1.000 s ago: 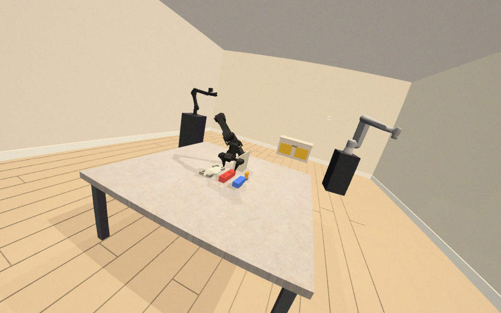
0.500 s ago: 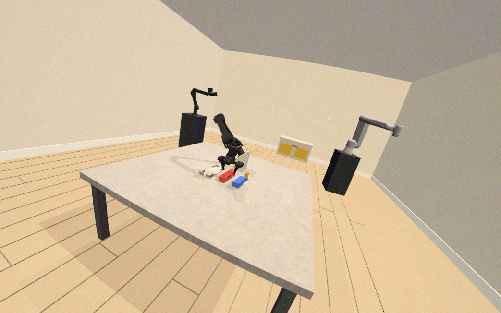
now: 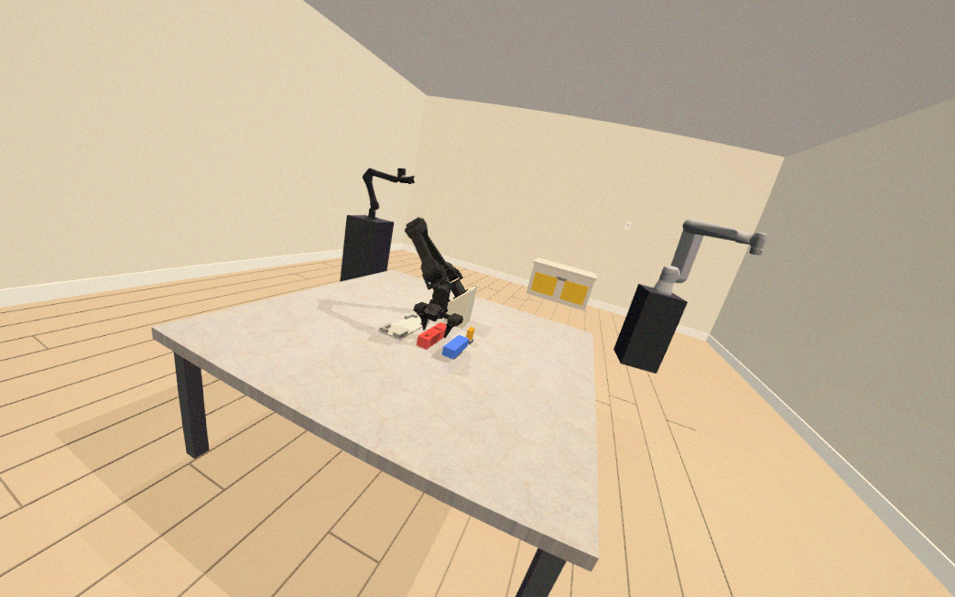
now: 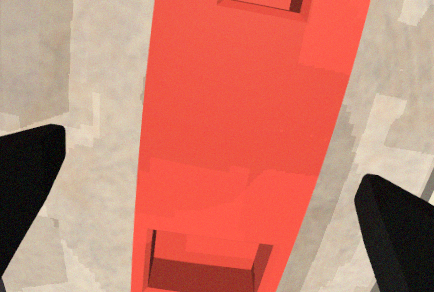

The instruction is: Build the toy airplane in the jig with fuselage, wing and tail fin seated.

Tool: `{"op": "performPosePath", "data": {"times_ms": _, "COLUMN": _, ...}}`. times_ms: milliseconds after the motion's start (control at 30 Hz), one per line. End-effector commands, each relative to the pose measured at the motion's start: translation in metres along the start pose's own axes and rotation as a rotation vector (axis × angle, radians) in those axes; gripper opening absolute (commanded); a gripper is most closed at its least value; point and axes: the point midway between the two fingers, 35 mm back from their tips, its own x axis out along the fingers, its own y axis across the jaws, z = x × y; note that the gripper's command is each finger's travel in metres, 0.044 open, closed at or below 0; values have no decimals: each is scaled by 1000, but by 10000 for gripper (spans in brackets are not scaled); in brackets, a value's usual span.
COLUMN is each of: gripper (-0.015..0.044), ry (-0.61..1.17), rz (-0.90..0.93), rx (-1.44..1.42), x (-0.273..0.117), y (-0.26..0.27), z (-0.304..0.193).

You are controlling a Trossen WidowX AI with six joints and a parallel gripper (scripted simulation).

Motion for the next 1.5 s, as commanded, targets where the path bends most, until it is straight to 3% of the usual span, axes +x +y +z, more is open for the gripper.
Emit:
{"op": "performPosePath", "data": {"times_ms": 0, "gripper": 440, "ry": 6, "rz": -6, "rx": -8, "x": 8, "y": -1, "z": -2}}
{"op": "performPosePath", "data": {"times_ms": 267, "gripper": 440, "ry": 6, "rz": -8, "rx": -9, "x": 18, "y": -2, "z": -3}}
{"op": "performPosePath", "data": {"times_ms": 567, "gripper": 204, "ry": 6, "rz": -8, "rx": -9, "x": 18, "y": -2, "z": -3}}
{"op": "performPosePath", "data": {"times_ms": 833, "gripper": 150, "ry": 6, "rz": -8, "rx": -9, "x": 18, "y": -2, "z": -3}}
{"op": "performPosePath", "data": {"times_ms": 1033, "gripper": 0, "ry": -14, "rz": 31, "rx": -35, "x": 9, "y": 3, "z": 0}}
{"op": "performPosePath", "data": {"times_ms": 1467, "gripper": 0, "ry": -9, "rz": 37, "rx": -33, "x": -25, "y": 7, "z": 4}}
